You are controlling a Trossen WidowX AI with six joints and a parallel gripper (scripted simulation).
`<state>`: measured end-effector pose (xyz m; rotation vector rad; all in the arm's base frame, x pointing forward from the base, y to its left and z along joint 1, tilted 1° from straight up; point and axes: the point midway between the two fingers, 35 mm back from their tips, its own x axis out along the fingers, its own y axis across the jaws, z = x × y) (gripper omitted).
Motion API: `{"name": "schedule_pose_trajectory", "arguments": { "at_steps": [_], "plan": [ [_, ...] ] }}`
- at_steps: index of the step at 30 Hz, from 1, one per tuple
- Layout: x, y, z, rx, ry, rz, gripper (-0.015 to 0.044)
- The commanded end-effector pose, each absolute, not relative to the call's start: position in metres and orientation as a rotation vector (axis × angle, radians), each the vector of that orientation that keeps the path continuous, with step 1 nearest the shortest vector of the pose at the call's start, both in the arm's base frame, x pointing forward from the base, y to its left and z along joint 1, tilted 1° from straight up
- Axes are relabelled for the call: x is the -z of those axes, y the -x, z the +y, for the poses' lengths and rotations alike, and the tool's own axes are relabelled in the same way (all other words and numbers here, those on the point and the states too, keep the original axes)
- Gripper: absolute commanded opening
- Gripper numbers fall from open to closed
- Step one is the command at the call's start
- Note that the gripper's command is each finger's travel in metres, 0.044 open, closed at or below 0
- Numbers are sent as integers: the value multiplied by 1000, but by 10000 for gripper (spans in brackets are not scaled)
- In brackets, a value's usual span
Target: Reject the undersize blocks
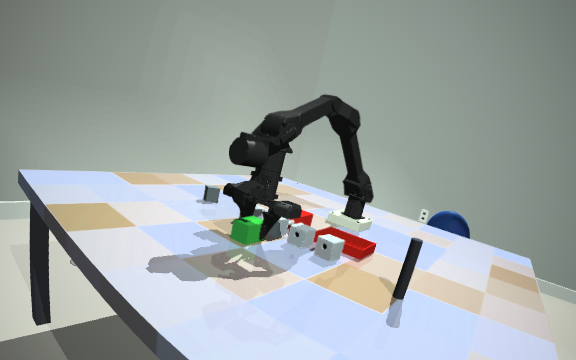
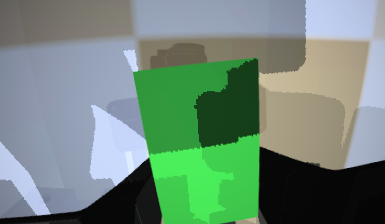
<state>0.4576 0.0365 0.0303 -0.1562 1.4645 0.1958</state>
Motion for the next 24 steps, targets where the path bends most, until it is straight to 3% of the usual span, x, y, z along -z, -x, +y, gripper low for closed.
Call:
{"name": "schedule_pose_trajectory", "arguments": {
  "at_steps": [1,24],
  "plan": [
    [-37,-463,38,-195,151,1447,0],
    [-38,-469,40,-195,151,1446,0]
  ]
}}
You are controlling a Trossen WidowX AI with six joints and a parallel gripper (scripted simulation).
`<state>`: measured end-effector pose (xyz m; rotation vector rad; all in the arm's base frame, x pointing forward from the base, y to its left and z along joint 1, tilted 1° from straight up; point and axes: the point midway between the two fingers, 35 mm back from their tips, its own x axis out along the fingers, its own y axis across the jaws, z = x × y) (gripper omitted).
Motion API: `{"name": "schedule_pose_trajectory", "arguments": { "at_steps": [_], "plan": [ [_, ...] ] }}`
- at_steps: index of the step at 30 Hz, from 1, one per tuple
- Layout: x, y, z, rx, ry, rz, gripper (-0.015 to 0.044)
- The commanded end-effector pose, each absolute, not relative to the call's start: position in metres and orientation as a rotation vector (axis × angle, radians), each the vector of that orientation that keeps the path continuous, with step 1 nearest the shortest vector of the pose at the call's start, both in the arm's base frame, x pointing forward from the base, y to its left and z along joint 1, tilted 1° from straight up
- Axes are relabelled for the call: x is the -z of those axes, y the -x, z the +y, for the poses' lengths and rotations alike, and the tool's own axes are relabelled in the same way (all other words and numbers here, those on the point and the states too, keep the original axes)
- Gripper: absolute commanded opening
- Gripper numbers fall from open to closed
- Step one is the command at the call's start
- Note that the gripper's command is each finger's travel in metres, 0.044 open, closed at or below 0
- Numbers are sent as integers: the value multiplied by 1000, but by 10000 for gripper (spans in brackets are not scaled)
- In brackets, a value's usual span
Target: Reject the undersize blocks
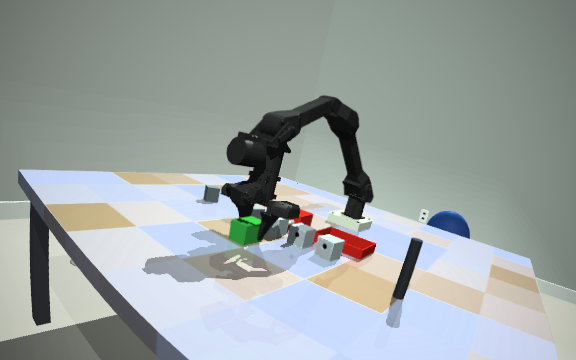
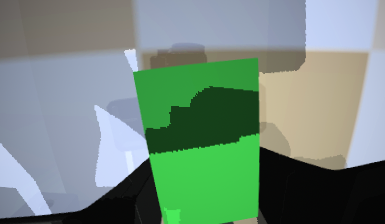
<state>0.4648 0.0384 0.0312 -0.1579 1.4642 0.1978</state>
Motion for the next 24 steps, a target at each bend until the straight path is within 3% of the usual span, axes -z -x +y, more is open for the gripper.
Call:
{"name": "schedule_pose_trajectory", "arguments": {
  "at_steps": [1,6,24],
  "plan": [
    [-38,-470,40,-195,151,1446,0],
    [-69,-462,37,-198,158,1465,0],
    [-42,-464,38,-191,159,1517,0]
  ]
}}
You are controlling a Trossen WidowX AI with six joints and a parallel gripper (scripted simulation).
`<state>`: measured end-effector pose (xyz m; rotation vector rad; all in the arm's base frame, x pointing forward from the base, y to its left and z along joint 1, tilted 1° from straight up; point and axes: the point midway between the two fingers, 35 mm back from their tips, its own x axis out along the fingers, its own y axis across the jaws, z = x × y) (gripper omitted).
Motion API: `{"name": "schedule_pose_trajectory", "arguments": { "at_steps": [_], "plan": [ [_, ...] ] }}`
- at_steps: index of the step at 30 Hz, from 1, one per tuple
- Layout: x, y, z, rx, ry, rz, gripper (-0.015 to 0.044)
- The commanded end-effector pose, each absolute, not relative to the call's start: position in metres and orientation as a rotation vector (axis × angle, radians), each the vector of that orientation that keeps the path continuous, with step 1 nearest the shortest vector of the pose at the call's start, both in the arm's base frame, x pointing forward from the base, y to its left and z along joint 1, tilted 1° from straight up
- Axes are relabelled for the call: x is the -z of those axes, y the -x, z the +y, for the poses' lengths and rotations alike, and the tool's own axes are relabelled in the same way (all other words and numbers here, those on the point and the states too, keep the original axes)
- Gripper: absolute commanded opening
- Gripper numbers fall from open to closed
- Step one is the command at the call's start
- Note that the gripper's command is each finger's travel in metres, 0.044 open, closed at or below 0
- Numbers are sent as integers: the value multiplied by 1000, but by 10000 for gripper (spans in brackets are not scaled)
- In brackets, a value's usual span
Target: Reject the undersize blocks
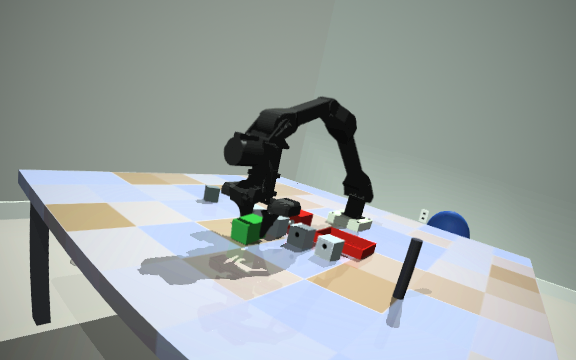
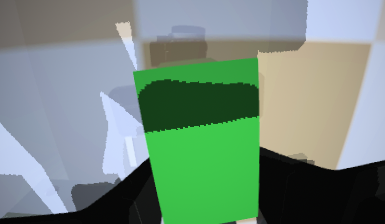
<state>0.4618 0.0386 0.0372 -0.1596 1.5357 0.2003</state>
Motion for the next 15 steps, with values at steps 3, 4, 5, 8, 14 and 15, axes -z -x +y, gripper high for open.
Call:
{"name": "schedule_pose_trajectory", "arguments": {
  "at_steps": [3,4,5,8,14,15],
  "plan": [
    [-42,-464,38,-192,159,1513,0],
    [-42,-463,38,-192,159,1511,0],
    [-42,-463,38,-192,158,1510,0],
    [-41,-463,37,-192,158,1506,0],
    [-39,-461,37,-192,157,1497,0],
    [-39,-461,37,-193,157,1496,0]
  ]
}}
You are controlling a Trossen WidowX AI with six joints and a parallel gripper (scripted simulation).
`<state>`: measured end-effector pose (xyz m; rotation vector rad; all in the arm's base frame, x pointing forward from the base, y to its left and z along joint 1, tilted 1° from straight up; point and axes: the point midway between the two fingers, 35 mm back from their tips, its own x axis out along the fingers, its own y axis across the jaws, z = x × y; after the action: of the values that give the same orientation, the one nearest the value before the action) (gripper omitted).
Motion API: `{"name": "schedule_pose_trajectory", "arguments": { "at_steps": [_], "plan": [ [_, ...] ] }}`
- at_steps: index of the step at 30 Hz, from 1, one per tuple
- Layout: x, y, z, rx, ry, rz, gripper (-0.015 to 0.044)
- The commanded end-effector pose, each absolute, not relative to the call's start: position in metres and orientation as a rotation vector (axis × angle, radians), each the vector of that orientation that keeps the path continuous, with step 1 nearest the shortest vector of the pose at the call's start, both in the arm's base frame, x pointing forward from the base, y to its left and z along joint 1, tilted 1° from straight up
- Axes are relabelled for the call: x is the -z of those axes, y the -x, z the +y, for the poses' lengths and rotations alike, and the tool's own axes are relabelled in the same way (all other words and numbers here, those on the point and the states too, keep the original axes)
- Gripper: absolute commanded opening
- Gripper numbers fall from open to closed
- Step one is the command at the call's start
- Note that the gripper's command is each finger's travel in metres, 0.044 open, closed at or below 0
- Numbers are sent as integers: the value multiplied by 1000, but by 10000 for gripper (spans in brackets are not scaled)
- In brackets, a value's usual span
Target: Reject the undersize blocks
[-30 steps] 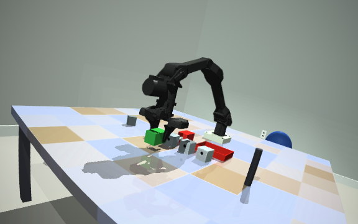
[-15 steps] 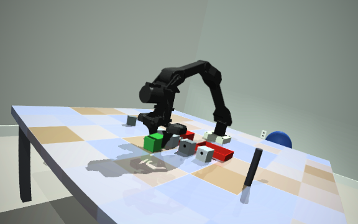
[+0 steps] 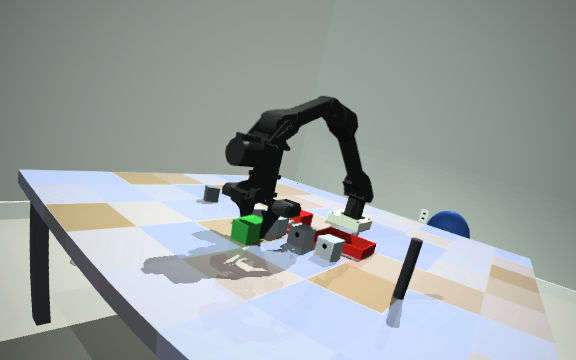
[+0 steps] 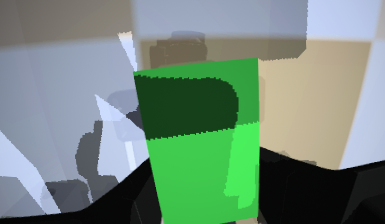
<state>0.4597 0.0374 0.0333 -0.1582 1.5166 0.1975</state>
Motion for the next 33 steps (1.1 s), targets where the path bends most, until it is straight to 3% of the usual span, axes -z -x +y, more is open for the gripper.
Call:
{"name": "schedule_pose_trajectory", "arguments": {
  "at_steps": [1,33],
  "plan": [
    [-39,-461,37,-193,157,1495,0],
    [-32,-449,34,-194,152,1459,0]
  ]
}}
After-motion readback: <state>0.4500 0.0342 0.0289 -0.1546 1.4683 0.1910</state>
